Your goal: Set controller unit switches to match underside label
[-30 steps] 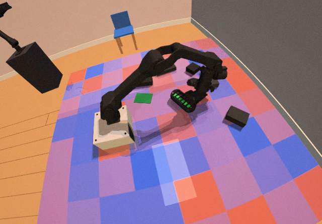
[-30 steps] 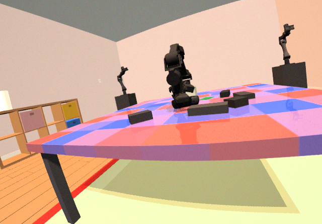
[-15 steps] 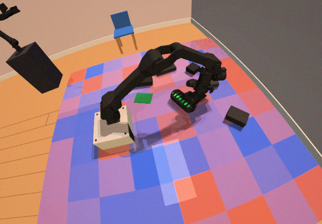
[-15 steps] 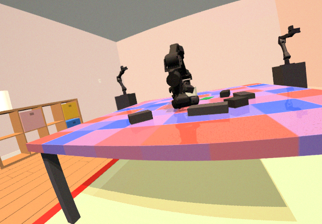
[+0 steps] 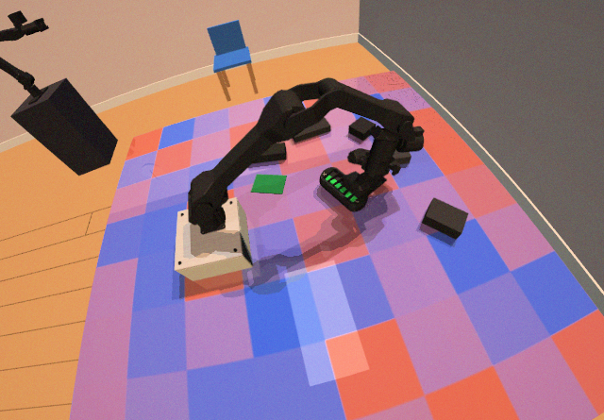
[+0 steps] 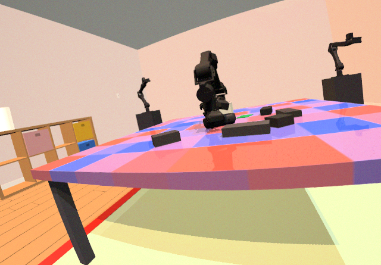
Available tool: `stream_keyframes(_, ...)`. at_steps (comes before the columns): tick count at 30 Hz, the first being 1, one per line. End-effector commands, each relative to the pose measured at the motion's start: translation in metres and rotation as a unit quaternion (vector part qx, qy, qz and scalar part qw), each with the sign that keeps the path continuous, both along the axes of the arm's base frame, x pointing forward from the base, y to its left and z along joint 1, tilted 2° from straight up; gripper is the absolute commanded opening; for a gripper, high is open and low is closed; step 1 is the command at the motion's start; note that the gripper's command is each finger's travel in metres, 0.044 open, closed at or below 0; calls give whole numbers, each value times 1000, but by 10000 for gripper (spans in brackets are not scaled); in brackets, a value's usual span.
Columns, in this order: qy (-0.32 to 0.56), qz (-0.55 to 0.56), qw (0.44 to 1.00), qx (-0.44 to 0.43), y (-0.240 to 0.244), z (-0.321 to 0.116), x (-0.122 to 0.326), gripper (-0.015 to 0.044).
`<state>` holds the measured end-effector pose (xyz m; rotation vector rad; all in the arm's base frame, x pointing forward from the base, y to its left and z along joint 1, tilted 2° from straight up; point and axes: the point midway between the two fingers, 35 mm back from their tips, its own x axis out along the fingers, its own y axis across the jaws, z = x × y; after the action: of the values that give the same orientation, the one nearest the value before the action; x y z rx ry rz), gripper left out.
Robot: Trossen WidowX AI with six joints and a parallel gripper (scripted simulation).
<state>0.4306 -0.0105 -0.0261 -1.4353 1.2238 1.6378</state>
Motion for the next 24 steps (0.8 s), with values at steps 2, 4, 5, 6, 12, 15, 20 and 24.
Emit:
stream_keyframes(2, 1, 1, 1000, 1, -2, 3, -6, 0)
stream_keyframes(4, 1, 1, 1000, 1, -3, 2, -8, 0)
stream_keyframes(5, 1, 1, 1000, 1, -4, 2, -9, 0)
stream_keyframes(6, 1, 1, 1000, 1, -4, 2, -10, 0)
stream_keyframes(12, 1, 1, 1000, 1, -7, 2, -17, 0)
stream_keyframes(15, 1, 1, 1000, 1, -8, 1, -20, 0)
stream_keyframes(20, 1, 1, 1000, 1, -10, 1, -26, 0)
stream_keyframes(24, 2, 1, 1000, 1, -11, 0, -30, 0)
